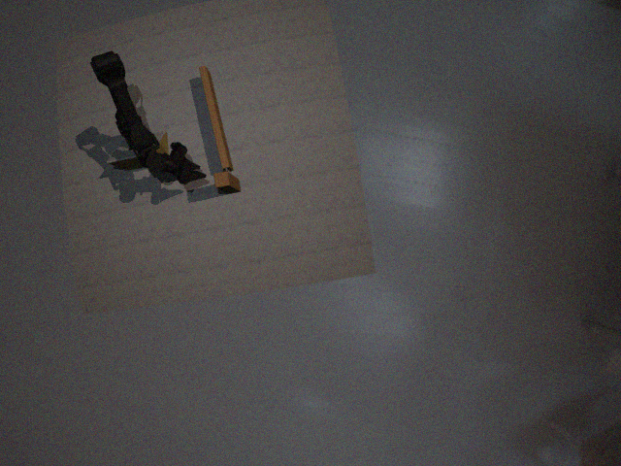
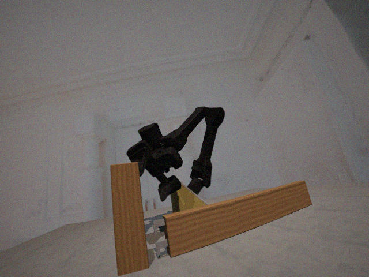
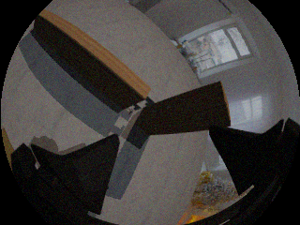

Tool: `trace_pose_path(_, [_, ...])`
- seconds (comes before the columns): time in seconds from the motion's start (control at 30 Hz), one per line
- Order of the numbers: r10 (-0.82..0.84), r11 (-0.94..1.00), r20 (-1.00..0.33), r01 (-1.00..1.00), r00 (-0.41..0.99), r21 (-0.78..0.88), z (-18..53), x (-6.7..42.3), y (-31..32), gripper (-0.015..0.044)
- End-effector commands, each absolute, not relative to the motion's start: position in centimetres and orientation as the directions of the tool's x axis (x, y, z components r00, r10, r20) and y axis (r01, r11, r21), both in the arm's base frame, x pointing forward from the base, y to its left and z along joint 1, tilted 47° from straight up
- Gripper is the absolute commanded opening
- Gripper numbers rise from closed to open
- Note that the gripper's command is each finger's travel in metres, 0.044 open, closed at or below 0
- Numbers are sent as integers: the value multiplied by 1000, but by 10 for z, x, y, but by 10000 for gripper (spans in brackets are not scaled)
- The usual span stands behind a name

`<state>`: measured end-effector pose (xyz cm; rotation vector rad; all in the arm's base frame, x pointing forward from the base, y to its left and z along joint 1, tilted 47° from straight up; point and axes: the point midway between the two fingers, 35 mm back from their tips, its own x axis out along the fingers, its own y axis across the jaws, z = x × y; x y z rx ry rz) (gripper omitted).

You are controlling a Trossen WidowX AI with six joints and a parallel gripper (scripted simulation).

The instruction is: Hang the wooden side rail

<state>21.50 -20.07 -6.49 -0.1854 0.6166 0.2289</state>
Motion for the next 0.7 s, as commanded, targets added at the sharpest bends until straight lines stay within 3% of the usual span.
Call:
trace_pose_path(0.0, [145,987,-649,-158,747,39,-61,223,-203,440])
trace_pose_path(0.33, [106,934,-769,202,630,295,-53,236,-199,440])
trace_pose_path(0.67, [32,713,-857,589,514,380,-38,246,-193,440])
